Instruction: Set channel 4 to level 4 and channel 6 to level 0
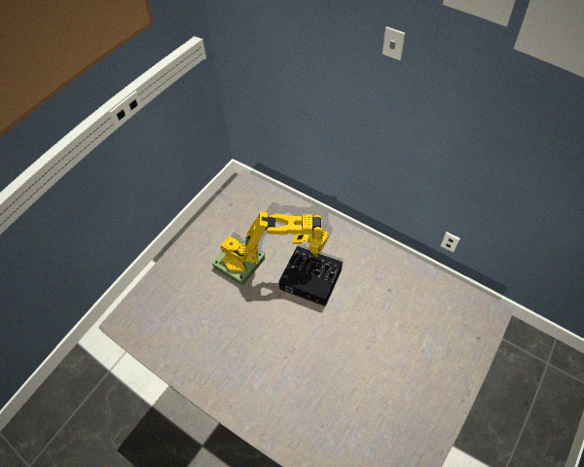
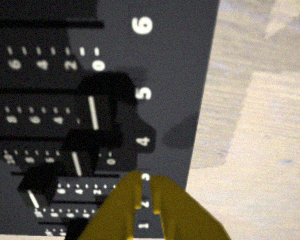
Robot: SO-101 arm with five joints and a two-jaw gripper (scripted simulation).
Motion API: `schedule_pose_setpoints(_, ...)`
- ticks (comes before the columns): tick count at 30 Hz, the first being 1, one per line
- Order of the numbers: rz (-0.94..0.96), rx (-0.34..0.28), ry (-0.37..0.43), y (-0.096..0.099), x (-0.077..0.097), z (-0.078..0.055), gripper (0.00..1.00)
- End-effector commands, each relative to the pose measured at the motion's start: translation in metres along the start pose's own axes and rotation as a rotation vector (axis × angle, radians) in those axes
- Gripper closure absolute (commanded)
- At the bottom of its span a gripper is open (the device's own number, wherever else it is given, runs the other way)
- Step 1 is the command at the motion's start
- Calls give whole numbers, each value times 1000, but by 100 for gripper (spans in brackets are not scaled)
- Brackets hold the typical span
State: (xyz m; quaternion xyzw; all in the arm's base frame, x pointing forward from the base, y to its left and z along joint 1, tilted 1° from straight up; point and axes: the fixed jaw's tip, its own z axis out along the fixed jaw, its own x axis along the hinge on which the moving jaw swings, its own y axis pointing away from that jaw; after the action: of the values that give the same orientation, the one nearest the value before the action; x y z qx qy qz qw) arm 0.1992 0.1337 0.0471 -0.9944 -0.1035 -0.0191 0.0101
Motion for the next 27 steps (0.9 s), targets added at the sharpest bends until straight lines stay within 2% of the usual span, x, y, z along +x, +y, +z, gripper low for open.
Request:
schedule_pose_setpoints(1,1,-11,-29,-1,-4,10,100)
schedule_pose_setpoints(27,1,-11,-29,1,-8,20,100)
